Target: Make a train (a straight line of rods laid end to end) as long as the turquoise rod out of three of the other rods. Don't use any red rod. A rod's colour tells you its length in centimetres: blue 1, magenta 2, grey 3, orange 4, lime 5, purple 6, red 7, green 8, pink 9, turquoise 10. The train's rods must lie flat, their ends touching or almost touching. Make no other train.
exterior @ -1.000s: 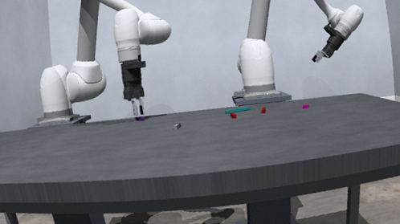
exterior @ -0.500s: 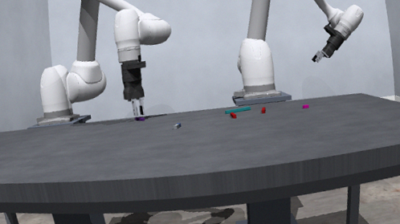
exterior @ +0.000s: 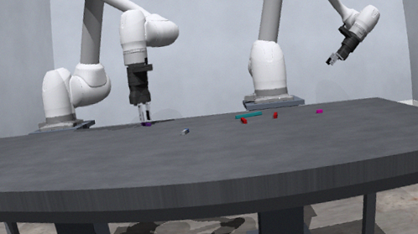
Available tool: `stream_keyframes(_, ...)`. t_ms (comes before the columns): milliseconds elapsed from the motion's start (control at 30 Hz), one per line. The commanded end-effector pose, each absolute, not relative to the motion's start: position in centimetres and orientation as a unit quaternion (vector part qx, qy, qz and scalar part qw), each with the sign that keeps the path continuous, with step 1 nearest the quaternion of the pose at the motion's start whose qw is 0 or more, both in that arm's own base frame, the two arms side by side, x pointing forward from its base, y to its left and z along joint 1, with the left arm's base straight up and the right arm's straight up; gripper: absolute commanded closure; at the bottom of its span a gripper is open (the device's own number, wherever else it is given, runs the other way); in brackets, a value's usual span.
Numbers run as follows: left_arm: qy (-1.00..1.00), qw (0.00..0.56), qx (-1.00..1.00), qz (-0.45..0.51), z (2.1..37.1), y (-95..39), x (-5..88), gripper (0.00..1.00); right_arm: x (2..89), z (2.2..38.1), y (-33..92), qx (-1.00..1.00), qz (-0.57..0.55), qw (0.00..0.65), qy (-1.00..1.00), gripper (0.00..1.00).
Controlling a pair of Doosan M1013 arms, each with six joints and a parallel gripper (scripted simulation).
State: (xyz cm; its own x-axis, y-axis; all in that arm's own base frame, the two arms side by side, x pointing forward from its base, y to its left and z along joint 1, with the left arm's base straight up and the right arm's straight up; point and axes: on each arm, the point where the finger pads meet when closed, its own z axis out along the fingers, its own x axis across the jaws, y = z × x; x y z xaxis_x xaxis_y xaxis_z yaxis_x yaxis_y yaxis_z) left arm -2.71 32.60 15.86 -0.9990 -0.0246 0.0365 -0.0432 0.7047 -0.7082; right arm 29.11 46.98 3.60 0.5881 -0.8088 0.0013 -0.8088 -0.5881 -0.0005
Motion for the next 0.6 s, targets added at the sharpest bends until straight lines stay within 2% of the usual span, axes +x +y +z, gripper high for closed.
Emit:
stream_keyframes(0,-0.924,0.012,0.019,0.382,15.88,32.35,-2.96,0.00,28.81,3.53,47.11,0.890,-0.001,-0.001,-0.455,0.46)
stream_keyframes(567,-0.924,0.012,0.019,0.382,15.88,32.35,-2.96,0.00,28.79,2.95,47.08,0.890,-0.001,0.000,-0.455,0.46)
